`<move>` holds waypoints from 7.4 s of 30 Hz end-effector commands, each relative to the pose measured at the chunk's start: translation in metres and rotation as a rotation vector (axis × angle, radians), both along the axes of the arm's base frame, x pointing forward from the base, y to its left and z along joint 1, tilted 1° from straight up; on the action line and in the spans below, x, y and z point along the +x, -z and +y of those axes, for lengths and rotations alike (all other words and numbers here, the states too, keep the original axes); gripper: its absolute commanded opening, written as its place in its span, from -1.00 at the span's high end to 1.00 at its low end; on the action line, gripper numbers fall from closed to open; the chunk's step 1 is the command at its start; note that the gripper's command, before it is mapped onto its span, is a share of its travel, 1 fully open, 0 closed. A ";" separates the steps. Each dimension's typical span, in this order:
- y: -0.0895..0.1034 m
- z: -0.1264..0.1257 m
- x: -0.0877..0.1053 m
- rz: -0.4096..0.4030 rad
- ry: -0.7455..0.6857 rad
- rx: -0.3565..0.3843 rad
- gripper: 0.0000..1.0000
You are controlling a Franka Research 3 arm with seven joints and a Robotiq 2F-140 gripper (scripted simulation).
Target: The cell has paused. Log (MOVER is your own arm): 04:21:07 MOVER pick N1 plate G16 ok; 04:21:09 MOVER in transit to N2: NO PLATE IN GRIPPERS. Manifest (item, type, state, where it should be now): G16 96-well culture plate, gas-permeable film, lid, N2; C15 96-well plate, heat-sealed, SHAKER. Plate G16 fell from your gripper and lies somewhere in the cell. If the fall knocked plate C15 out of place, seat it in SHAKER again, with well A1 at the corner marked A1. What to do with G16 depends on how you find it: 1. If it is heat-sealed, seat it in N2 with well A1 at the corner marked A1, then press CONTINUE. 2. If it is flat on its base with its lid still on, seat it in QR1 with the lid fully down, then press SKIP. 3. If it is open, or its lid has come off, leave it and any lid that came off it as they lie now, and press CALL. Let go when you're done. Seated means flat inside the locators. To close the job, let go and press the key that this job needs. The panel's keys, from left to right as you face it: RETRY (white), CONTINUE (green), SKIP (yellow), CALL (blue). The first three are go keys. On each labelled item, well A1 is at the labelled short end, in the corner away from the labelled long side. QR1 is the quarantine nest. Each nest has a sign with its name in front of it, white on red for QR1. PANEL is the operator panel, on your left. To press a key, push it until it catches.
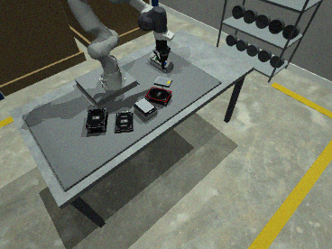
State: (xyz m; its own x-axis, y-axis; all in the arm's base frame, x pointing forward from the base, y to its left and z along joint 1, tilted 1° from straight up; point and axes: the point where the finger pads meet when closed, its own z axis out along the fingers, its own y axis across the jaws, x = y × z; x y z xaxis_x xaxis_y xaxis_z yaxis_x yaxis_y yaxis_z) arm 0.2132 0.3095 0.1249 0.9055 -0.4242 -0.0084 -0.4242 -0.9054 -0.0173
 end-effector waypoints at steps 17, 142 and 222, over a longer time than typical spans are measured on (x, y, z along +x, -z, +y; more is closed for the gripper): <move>-0.001 0.000 -0.003 0.003 0.706 0.005 0.80; 0.082 -0.002 -0.003 0.011 2.223 -0.016 -0.40; 0.110 -0.001 -0.001 0.011 2.223 -0.016 -0.40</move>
